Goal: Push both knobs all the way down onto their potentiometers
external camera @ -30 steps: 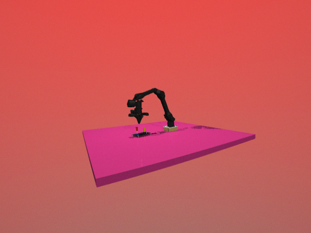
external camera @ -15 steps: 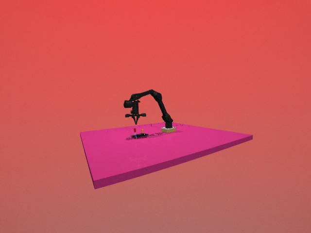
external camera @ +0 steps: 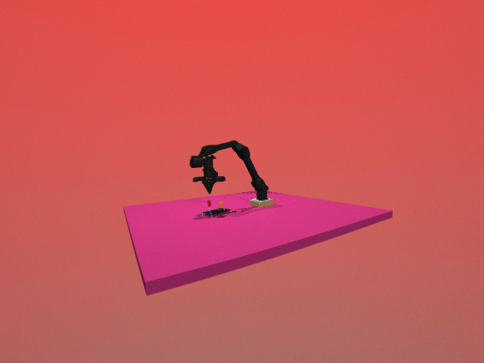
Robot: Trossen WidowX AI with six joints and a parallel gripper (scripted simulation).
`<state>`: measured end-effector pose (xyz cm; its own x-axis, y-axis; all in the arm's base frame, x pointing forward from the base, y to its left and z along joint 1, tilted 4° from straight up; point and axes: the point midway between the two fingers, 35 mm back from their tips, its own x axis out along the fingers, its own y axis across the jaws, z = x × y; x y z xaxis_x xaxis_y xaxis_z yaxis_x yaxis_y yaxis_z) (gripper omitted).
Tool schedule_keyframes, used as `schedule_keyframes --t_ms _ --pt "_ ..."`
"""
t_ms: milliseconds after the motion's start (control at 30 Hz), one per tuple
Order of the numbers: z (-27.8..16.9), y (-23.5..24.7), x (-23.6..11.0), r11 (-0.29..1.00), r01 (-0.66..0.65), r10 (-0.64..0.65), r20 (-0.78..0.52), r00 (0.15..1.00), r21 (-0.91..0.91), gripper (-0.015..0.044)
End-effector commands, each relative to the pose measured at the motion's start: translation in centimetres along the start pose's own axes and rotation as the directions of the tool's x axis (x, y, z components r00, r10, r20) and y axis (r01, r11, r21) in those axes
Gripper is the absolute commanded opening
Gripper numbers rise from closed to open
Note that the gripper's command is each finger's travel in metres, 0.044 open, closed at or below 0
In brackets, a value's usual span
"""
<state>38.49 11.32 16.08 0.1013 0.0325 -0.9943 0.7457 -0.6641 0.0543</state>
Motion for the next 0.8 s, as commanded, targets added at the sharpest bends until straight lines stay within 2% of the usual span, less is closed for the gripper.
schedule_keyframes --t_ms 0,167,333,467,767 --pt "-0.4 0.1 -0.5 0.992 -0.005 0.006 -0.004 1.000 0.126 0.0000" --pt "-0.8 0.2 -0.6 0.962 -0.003 0.004 -0.001 1.000 0.272 0.0000" --pt "-0.8 0.2 -0.5 0.961 -0.003 0.004 -0.001 1.000 0.277 0.0000" --pt "-0.8 0.2 1.3 0.961 -0.003 0.004 -0.001 1.000 0.277 0.0000" --pt "-0.8 0.2 1.9 0.961 -0.003 0.004 -0.001 1.000 0.277 0.0000"
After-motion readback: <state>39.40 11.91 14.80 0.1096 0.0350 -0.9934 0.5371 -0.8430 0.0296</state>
